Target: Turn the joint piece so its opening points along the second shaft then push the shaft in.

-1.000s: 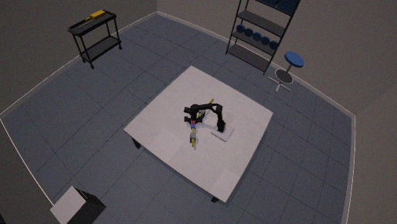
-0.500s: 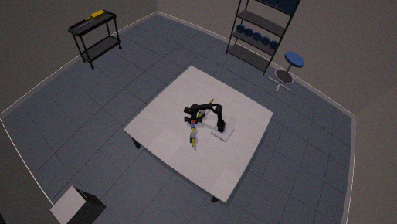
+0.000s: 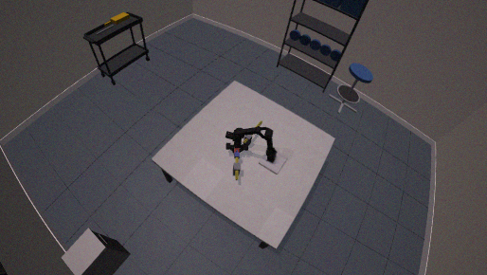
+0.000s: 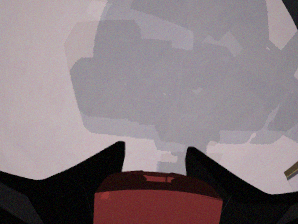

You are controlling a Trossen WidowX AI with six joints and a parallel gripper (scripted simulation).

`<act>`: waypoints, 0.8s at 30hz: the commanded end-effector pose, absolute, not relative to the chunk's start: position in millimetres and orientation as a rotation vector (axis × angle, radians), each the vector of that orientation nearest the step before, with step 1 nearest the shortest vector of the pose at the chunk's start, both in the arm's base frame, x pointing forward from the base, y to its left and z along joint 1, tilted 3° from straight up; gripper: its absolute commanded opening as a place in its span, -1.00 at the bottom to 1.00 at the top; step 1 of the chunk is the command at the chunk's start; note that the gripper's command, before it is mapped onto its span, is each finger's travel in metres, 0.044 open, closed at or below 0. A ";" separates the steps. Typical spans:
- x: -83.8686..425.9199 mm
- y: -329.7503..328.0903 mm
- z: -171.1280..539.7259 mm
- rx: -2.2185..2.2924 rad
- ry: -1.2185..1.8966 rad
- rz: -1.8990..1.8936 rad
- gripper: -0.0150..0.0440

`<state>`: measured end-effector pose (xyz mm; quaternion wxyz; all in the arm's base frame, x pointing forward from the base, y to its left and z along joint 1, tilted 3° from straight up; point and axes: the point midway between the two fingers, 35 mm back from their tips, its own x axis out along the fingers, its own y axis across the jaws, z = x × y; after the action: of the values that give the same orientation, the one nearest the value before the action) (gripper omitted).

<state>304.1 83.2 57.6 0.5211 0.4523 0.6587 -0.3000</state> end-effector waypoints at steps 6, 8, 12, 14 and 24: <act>303.9 83.8 56.0 1.089 1.582 -0.723 0.12; 303.9 83.8 56.0 1.089 1.582 -0.723 0.12; 303.9 83.8 56.0 1.089 1.582 -0.723 0.12; 303.9 83.8 56.0 1.089 1.582 -0.723 0.12; 304.1 83.2 57.6 1.084 1.579 -0.719 -0.26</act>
<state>304.1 83.2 57.6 0.5211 0.4523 0.6587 -0.3000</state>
